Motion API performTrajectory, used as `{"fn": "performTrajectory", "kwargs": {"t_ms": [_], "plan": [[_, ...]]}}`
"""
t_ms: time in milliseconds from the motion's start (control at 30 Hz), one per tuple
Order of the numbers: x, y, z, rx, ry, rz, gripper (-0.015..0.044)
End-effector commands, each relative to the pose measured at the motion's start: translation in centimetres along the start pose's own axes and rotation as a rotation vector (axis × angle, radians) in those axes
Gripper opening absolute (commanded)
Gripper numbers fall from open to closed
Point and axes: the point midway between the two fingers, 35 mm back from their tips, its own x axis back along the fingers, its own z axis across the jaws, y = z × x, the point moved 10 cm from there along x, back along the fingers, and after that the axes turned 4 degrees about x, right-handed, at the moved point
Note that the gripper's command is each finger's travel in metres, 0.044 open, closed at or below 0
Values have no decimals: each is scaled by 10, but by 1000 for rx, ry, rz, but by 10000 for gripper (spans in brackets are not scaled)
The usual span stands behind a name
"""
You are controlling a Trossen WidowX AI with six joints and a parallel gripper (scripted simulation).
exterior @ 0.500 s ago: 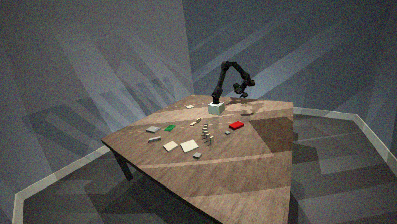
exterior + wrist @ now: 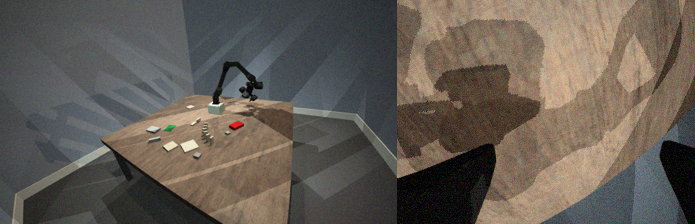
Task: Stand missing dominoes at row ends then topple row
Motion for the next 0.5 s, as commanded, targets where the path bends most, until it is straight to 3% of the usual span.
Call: {"fn": "performTrajectory", "kwargs": {"t_ms": [0,467], "plan": [[35,36,33,30,104,28,440],[128,200,89,125,379,-23,440]]}}
